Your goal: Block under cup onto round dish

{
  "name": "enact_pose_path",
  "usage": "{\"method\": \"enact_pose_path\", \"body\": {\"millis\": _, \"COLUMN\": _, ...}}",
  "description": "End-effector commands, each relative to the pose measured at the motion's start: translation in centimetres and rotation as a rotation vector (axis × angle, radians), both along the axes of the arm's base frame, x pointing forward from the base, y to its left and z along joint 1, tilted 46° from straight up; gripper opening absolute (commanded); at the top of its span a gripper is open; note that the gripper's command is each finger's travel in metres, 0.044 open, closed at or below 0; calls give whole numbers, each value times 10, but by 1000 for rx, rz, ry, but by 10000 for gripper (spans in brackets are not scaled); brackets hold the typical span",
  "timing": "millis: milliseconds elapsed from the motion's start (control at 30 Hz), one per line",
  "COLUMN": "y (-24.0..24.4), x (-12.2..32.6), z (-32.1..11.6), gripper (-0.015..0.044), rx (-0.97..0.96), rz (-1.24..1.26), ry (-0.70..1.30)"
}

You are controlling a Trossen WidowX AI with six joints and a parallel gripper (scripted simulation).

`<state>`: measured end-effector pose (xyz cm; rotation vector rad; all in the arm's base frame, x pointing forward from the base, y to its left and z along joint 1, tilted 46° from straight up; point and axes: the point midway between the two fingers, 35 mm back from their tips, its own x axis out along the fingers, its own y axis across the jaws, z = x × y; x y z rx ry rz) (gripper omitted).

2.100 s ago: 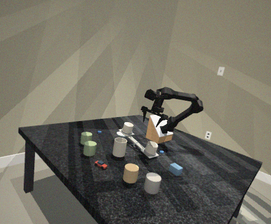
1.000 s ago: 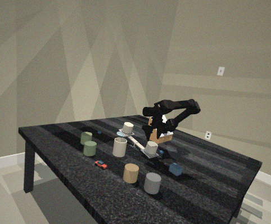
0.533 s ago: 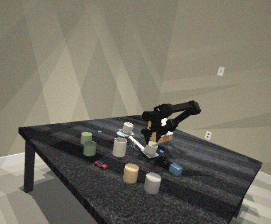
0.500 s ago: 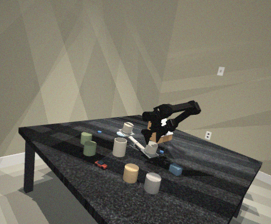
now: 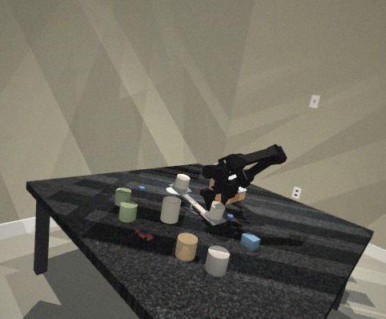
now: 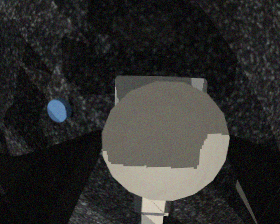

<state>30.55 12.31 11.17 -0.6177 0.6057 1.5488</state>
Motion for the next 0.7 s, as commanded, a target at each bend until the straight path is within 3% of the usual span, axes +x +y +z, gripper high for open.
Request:
{"method": "enact_pose_path", "body": {"millis": 0, "y": 6, "x": -1, "z": -4, "gripper": 440, "rx": 6, "rz": -2, "ry": 1}}
{"method": "enact_pose_path", "body": {"millis": 367, "y": 17, "x": -3, "z": -14, "gripper": 440, "rx": 8, "rz": -2, "ry": 1}}
{"method": "enact_pose_path", "body": {"millis": 500, "y": 17, "x": -3, "z": -14, "gripper": 335, "rx": 8, "rz": -2, "ry": 1}}
{"method": "enact_pose_path", "body": {"millis": 667, "y": 17, "x": -3, "z": -14, "gripper": 302, "rx": 8, "rz": -2, "ry": 1}}
